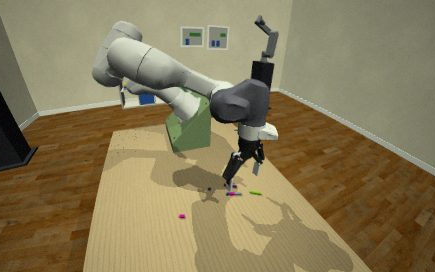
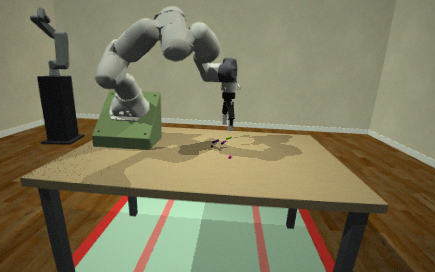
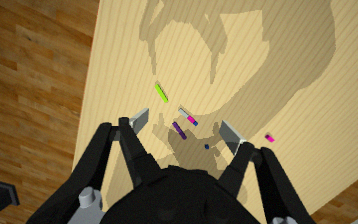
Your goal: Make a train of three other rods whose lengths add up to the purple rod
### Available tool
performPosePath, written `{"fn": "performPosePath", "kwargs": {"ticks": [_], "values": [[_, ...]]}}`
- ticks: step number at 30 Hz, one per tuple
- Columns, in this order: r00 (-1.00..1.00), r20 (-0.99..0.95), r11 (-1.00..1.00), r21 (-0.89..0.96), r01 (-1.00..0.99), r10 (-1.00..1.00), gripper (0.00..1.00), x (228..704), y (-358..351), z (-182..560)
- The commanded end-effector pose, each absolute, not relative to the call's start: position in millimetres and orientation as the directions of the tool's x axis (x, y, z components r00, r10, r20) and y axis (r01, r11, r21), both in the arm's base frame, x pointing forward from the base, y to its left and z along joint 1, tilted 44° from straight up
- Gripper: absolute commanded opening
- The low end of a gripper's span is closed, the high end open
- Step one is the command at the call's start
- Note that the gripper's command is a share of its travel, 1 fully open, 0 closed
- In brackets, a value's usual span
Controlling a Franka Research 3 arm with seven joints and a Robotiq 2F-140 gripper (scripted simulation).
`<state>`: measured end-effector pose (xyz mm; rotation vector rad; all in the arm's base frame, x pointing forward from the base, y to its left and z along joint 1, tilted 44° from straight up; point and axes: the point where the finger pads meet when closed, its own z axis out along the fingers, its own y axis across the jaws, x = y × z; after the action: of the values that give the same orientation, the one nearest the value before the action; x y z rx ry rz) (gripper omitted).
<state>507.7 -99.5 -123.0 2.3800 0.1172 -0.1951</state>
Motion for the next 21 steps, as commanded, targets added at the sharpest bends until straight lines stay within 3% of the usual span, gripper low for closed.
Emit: {"fn": "performPosePath", "kwargs": {"ticks": [1, 21], "values": [[0.946, -0.291, -0.711, 0.634, 0.302, 0.142, 1.00, 505.4, -100.9, -122.7], [0.809, -0.471, -0.634, 0.515, 0.576, 0.352, 1.00, 501.9, -99.5, -121.4]]}}
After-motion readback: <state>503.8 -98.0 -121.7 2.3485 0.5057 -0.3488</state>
